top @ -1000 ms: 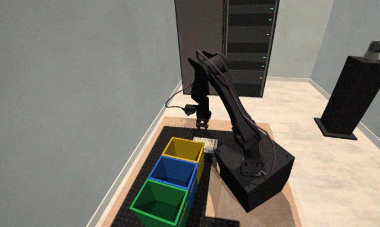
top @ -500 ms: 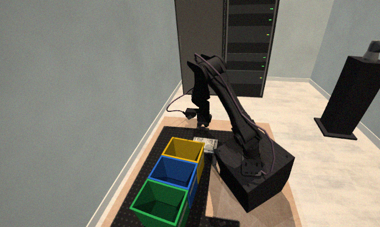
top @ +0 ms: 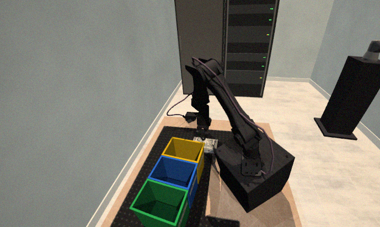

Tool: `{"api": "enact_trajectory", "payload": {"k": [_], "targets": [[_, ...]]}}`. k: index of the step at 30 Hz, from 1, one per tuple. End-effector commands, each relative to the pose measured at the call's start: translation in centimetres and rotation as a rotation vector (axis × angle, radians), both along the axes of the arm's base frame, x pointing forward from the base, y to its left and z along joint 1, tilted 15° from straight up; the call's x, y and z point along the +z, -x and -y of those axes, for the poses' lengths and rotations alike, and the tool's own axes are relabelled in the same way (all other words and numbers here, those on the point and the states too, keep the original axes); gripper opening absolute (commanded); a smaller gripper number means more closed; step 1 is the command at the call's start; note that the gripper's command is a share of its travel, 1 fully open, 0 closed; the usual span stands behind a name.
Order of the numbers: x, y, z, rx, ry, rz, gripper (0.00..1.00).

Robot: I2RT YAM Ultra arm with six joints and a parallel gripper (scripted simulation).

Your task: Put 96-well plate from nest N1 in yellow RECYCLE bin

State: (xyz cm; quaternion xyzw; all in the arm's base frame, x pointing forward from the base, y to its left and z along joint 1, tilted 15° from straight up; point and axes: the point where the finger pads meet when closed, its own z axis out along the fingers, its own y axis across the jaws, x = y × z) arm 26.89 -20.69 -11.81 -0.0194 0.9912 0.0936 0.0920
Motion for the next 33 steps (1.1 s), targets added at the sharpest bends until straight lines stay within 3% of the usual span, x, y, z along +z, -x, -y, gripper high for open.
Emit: {"api": "enact_trajectory", "payload": {"k": [1, 33], "targets": [[0.1, -0.8, 0.8, -0.014, 0.026, 0.033, 1.00], [-4.4, -2.4, 0.5, -0.009, 0.038, 0.042, 1.00]]}}
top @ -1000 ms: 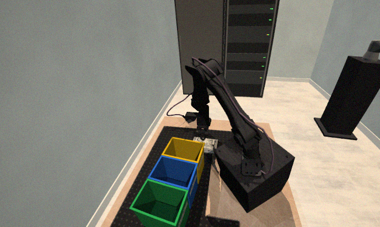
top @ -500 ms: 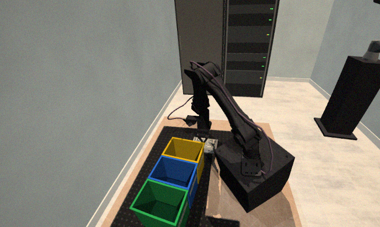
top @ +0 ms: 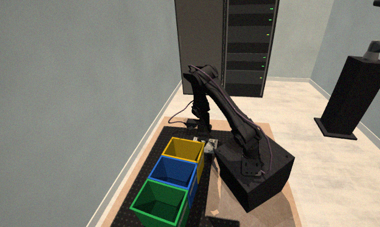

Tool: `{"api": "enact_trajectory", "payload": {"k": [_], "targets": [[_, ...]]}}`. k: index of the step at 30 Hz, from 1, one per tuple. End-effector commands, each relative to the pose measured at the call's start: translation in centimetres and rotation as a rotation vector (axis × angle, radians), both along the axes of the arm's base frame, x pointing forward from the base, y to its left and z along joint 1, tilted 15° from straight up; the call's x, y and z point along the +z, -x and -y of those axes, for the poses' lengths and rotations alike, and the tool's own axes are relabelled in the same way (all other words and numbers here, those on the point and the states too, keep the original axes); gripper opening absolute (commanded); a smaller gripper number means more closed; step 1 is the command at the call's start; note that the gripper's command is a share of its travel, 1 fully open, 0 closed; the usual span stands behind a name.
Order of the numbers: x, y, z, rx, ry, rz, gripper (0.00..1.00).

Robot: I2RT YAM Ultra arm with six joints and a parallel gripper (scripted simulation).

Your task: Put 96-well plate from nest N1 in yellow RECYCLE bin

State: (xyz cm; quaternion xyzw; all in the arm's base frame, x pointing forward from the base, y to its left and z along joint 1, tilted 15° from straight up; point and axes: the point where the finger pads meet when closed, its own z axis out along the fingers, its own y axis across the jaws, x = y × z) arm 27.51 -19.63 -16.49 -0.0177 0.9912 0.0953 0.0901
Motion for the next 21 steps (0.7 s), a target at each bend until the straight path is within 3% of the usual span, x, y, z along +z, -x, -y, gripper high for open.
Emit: {"api": "enact_trajectory", "payload": {"k": [1, 21], "targets": [[0.3, -1.8, 1.5, -0.006, 0.041, 0.047, 1.00], [-2.6, -2.4, 1.1, -0.009, 0.038, 0.049, 1.00]]}}
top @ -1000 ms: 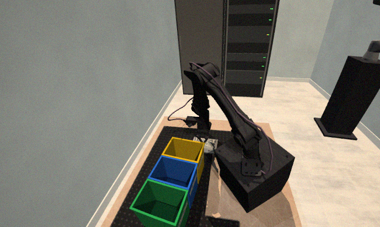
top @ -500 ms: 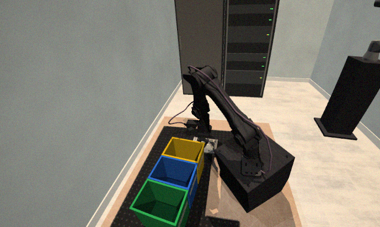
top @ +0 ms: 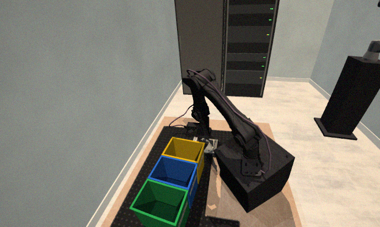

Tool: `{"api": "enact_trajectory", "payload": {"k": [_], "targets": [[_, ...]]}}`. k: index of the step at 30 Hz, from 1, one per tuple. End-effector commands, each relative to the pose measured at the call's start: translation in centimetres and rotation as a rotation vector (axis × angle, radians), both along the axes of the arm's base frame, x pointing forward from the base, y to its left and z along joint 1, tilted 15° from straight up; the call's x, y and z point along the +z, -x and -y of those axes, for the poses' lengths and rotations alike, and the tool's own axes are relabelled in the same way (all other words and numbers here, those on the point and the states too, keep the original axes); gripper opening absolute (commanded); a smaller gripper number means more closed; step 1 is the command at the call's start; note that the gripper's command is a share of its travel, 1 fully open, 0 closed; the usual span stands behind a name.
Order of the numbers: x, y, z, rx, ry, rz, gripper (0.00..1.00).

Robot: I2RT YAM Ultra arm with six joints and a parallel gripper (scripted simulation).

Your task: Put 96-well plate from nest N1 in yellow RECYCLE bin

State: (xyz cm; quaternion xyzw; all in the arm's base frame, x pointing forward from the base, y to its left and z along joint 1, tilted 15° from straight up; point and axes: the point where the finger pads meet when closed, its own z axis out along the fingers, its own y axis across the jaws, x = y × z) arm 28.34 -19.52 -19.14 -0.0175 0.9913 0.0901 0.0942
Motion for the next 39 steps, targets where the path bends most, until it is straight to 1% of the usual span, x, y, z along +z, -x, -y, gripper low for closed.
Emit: {"api": "enact_trajectory", "payload": {"k": [1, 5, 39], "targets": [[-0.12, -1.59, 1.13, -0.007, 0.028, 0.041, 1.00], [-0.76, -1.74, 1.00, -0.008, 0.026, 0.043, 1.00], [-0.77, -1.72, 1.03, -0.002, 0.027, 0.044, 1.00]]}}
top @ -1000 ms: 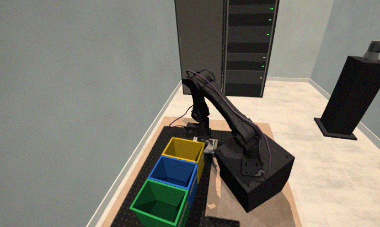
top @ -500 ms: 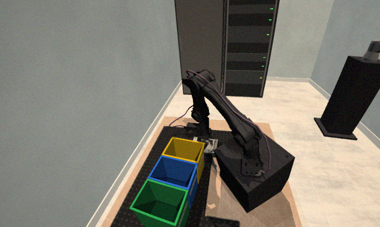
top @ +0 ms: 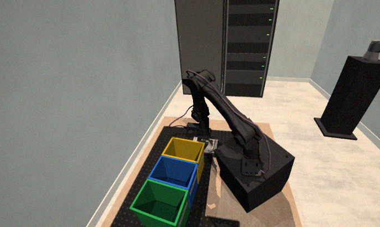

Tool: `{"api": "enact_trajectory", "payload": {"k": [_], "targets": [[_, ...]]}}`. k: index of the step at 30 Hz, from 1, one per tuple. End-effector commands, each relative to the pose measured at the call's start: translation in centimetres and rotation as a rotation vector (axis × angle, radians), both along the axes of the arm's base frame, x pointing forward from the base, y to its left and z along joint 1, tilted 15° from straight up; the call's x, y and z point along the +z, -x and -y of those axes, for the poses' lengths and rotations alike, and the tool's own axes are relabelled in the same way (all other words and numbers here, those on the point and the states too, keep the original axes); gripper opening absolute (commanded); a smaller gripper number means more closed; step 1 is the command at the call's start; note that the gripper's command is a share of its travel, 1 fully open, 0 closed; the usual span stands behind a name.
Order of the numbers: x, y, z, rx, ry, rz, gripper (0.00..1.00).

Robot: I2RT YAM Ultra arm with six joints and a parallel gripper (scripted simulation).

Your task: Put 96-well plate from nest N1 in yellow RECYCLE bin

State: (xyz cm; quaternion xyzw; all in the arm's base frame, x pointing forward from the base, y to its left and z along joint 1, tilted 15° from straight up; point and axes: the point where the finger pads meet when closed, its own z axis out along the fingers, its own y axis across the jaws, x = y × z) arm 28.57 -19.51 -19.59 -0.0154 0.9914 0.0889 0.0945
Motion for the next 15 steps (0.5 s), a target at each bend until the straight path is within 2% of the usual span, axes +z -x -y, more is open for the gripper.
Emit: {"api": "enact_trajectory", "payload": {"k": [1, 12, 13, 15], "targets": [[-0.32, -1.49, 1.04, 0.003, 0.025, 0.044, 1.00], [-0.32, -1.49, 1.04, 0.003, 0.025, 0.044, 1.00], [-0.32, -1.49, 1.04, 0.003, 0.025, 0.044, 0.00], [-0.32, -1.58, 0.91, 0.007, 0.024, 0.045, 0.00]]}}
